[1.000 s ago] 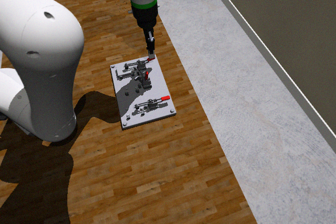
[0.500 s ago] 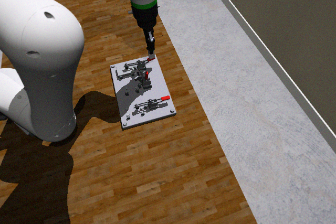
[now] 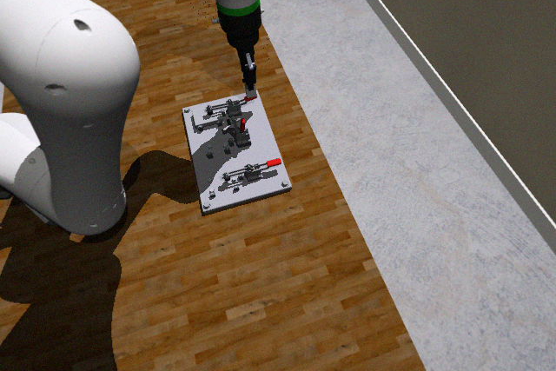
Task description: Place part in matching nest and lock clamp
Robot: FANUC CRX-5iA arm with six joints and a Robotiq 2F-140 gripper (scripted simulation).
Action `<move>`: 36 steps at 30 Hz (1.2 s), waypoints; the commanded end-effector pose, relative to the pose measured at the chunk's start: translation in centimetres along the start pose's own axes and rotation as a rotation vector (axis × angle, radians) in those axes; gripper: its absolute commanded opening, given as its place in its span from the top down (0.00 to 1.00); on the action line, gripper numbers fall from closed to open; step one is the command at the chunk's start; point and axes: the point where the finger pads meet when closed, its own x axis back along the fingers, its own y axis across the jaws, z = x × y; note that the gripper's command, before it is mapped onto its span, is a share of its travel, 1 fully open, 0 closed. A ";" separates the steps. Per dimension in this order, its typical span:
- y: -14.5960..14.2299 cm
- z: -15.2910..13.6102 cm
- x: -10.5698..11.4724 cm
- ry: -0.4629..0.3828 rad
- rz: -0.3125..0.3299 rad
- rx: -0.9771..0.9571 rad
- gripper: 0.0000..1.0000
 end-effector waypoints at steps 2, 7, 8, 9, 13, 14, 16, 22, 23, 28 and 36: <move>0.0 0.0 0.0 0.000 0.000 0.000 1.00; 0.0 0.0 0.0 0.000 0.000 0.000 1.00; 0.0 0.0 0.0 0.000 0.000 0.000 1.00; 0.0 0.0 -0.1 0.000 0.000 0.000 1.00; 0.0 0.0 -0.2 0.000 0.000 0.000 1.00; 0.0 0.0 -0.2 0.000 0.000 0.000 1.00; 0.0 0.0 -0.2 0.000 0.000 0.000 1.00; 0.0 0.0 -0.2 0.000 0.000 0.000 1.00; 0.0 0.0 -0.2 0.000 0.000 0.000 1.00; 0.0 0.0 -0.2 0.000 0.000 0.000 1.00; 0.0 0.0 -0.4 0.000 0.000 0.000 1.00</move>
